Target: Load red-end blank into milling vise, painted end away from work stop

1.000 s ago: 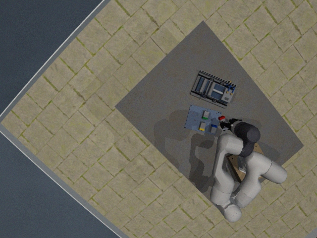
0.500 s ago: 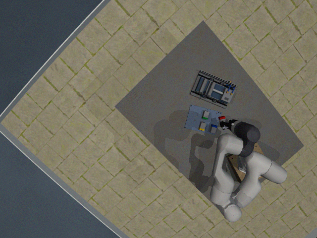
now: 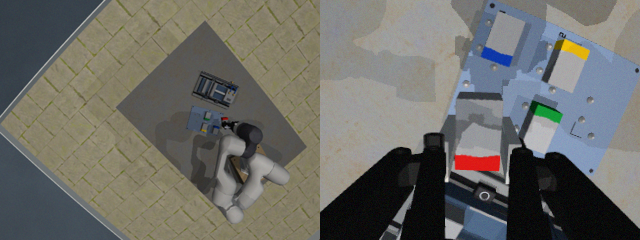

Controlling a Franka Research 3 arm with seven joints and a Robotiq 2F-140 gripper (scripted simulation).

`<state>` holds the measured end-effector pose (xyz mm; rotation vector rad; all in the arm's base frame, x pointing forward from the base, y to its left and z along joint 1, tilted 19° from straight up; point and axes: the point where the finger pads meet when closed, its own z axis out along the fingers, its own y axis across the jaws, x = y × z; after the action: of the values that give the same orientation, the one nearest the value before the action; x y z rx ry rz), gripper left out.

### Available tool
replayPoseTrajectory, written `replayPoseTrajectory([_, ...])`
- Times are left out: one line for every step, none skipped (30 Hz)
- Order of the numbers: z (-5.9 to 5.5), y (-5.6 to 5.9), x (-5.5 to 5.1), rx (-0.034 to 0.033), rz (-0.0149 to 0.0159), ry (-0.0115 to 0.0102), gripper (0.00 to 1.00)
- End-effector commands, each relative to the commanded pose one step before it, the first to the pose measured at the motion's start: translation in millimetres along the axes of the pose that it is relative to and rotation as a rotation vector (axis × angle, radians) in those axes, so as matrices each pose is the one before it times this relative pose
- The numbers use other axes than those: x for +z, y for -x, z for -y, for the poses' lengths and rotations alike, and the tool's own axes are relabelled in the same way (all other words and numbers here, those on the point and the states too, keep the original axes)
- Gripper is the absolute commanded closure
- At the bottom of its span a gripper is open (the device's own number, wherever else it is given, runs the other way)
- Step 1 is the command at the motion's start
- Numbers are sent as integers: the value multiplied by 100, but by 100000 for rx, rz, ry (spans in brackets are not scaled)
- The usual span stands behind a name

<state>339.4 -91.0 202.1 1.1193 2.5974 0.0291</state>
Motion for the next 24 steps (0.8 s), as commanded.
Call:
replayPoseTrajectory([-12, 37, -28, 4595, 252, -34, 100])
replayPoseTrajectory([-13, 33, -20, 4594, 238, -40, 100])
replayPoseTrajectory([-15, 32, -20, 4594, 238, -40, 100])
replayPoseTrajectory([-16, 32, -20, 4594, 238, -40, 100])
replayPoseTrajectory([-18, 31, -20, 4594, 238, -40, 100])
replayPoseTrajectory([0, 0, 0, 0, 0, 0, 100])
replayPoseTrajectory([0, 0, 0, 0, 0, 0, 100])
replayPoseTrajectory([0, 0, 0, 0, 0, 0, 100])
replayPoseTrajectory([0, 0, 0, 0, 0, 0, 100])
replayPoseTrajectory([0, 0, 0, 0, 0, 0, 100])
replayPoseTrajectory([0, 0, 0, 0, 0, 0, 100])
replayPoseTrajectory([0, 0, 0, 0, 0, 0, 100])
replayPoseTrajectory([0, 0, 0, 0, 0, 0, 100])
replayPoseTrajectory([0, 0, 0, 0, 0, 0, 100])
replayPoseTrajectory([0, 0, 0, 0, 0, 0, 100])
replayPoseTrajectory([0, 0, 0, 0, 0, 0, 100])
replayPoseTrajectory([0, 0, 0, 0, 0, 0, 100])
replayPoseTrajectory([9, -112, 55, -1036, -602, 126, 100])
replayPoseTrajectory([12, 31, -9, 4587, 348, -51, 100])
replayPoseTrajectory([10, 32, -9, 4587, 348, -51, 100])
replayPoseTrajectory([9, 32, -9, 4587, 348, -51, 100])
replayPoseTrajectory([7, 33, -9, 4587, 348, -51, 100])
replayPoseTrajectory([0, 0, 0, 0, 0, 0, 100])
replayPoseTrajectory([0, 0, 0, 0, 0, 0, 100])
